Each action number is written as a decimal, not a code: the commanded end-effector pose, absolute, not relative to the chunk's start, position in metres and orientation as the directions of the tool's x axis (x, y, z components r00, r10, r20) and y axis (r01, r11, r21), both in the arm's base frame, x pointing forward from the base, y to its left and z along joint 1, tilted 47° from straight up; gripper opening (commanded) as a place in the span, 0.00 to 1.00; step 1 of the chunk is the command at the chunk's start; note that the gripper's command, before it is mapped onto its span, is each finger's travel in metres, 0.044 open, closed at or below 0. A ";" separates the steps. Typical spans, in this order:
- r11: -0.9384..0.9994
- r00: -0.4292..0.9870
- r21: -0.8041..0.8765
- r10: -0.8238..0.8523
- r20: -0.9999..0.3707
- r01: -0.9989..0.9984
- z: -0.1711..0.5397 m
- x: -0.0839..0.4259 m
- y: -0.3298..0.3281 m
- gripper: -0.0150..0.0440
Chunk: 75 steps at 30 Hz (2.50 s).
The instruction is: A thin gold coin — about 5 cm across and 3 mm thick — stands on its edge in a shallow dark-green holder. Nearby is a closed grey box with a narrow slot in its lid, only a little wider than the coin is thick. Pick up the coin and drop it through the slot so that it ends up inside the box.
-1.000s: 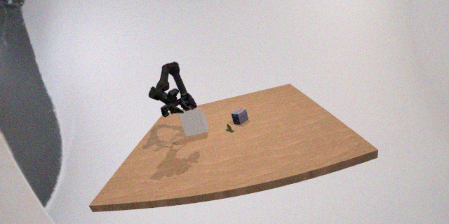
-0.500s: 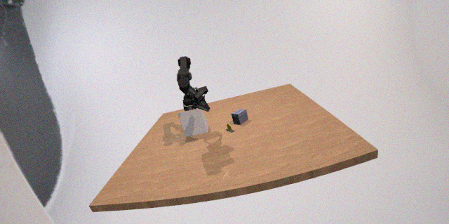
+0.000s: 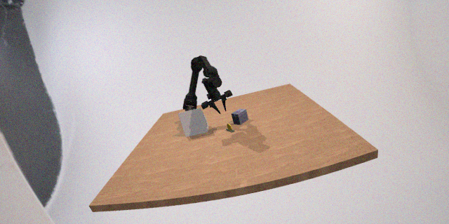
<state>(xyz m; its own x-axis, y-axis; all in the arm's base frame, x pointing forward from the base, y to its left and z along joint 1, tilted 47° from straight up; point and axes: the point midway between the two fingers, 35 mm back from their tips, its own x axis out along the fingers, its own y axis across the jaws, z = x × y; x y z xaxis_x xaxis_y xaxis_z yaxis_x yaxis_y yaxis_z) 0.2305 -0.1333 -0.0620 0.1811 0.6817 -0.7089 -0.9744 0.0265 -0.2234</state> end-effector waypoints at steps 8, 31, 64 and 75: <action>-0.403 -0.018 -0.403 0.724 -0.689 -0.822 -0.055 0.244 -0.090 0.53; -0.402 -0.017 -0.404 0.726 -0.688 -0.822 -0.094 0.246 -0.047 0.53; -0.401 -0.017 -0.406 0.729 -0.685 -0.821 -0.125 0.244 -0.012 0.44; -0.401 -0.017 -0.406 0.729 -0.685 -0.821 -0.125 0.244 -0.012 0.25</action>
